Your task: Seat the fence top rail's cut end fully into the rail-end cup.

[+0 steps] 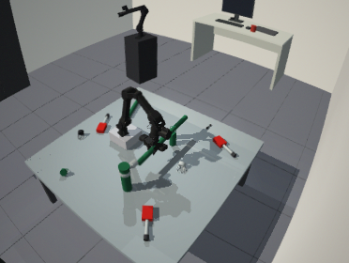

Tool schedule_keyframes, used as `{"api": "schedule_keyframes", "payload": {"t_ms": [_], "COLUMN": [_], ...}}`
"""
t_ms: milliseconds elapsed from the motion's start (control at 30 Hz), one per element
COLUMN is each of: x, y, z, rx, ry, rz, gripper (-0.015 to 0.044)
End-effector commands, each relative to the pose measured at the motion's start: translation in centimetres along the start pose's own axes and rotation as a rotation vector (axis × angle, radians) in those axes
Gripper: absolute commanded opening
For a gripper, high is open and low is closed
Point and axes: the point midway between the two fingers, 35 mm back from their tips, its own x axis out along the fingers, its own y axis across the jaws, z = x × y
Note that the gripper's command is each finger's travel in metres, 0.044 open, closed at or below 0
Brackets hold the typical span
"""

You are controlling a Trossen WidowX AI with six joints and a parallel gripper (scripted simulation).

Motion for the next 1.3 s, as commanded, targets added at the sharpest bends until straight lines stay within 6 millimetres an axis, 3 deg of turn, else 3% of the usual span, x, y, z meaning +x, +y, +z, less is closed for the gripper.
{"api": "schedule_keyframes", "payload": {"t_ms": [0,1267], "x": [-2.03,-2.06], "y": [-0.01,0.04], "z": [1.11,1.1], "rx": [0.009,0.003], "ry": [-0.076,-0.054], "rz": [0.019,0.01], "gripper": [0.0,0.0]}}
